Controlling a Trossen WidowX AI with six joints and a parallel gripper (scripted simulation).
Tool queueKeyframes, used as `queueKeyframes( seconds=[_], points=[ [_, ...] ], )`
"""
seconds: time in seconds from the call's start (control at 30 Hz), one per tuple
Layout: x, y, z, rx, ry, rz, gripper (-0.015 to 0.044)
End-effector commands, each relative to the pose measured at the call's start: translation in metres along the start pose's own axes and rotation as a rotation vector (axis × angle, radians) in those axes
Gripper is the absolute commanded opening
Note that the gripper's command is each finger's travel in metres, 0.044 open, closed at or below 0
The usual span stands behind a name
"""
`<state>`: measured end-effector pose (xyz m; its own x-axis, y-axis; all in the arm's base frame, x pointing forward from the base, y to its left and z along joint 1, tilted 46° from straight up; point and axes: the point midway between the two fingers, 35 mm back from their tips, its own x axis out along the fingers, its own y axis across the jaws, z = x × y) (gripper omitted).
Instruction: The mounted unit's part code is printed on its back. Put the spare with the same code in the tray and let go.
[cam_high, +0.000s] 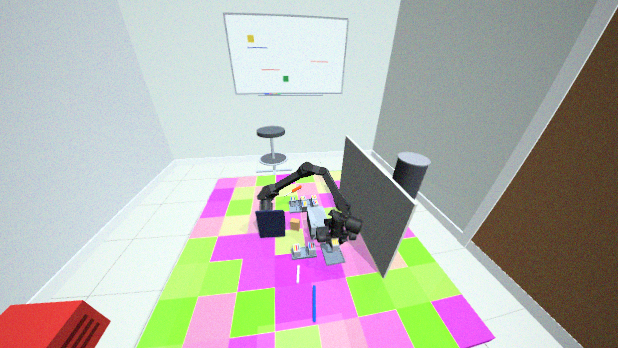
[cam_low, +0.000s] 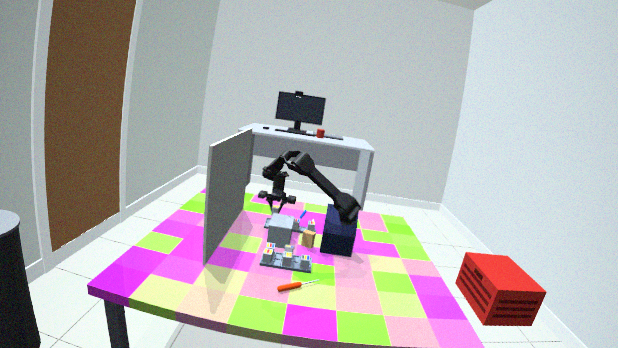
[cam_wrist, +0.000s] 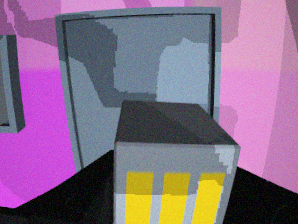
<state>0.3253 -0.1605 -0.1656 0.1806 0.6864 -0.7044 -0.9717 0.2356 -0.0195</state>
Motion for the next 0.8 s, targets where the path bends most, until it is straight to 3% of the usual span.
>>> queueKeyframes(
  seconds=[0.0, 0.77],
  points=[
    [0.005, 0.0, 0.0, 0.004, -0.004, -0.003, 0.0],
    [0.033, 0.004, 0.003, 0.004, -0.008, -0.003, 0.0]
  ],
)
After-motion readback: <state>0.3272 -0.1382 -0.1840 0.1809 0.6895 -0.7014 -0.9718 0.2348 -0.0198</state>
